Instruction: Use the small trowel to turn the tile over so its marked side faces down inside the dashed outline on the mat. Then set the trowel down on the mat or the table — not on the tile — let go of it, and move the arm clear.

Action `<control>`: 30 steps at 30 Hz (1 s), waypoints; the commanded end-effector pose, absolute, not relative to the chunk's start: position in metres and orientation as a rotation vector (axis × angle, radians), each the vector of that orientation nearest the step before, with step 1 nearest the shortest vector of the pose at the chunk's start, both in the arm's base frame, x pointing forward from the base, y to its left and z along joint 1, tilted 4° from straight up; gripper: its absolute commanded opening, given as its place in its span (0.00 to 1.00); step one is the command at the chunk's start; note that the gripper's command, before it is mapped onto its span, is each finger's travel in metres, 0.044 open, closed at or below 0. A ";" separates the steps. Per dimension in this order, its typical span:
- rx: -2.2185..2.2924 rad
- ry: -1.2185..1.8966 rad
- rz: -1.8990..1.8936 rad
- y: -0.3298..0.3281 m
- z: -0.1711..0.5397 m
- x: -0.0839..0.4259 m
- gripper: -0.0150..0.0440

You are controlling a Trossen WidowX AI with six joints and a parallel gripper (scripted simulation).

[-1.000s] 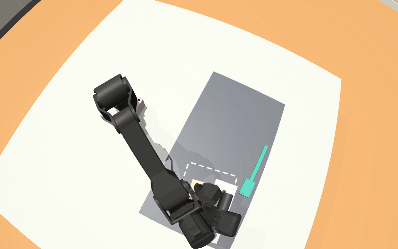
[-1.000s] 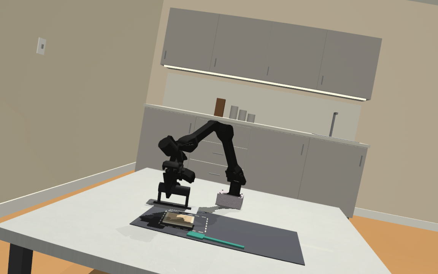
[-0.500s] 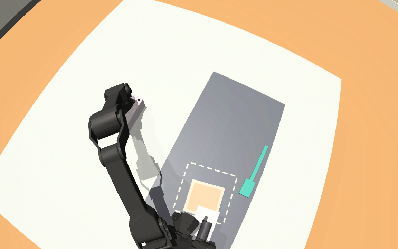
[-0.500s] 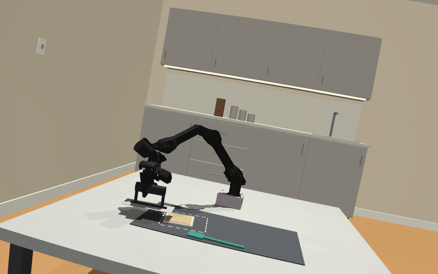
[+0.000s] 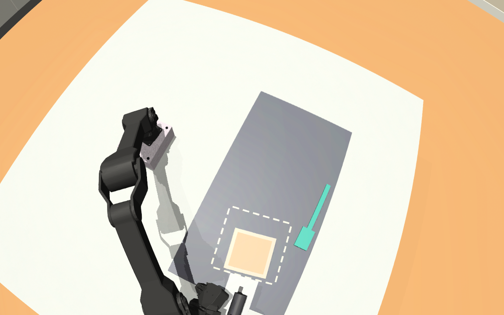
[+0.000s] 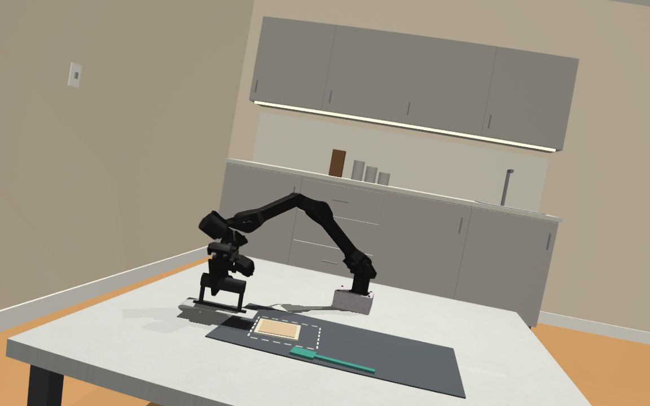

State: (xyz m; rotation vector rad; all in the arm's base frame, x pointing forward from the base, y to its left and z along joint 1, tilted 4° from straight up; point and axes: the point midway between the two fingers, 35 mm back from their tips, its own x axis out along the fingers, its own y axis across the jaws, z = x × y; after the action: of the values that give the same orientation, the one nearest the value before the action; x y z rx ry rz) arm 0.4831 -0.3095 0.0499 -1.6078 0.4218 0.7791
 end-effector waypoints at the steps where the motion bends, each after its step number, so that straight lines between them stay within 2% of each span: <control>1: -1.622 0.402 0.771 -0.310 0.056 0.486 0.25; 30: -1.622 0.403 0.772 -0.312 0.017 0.487 0.25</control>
State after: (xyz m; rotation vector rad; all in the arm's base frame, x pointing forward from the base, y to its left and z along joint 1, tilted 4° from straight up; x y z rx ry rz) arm 0.4861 -0.3132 0.0180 -1.6157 0.4097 0.7742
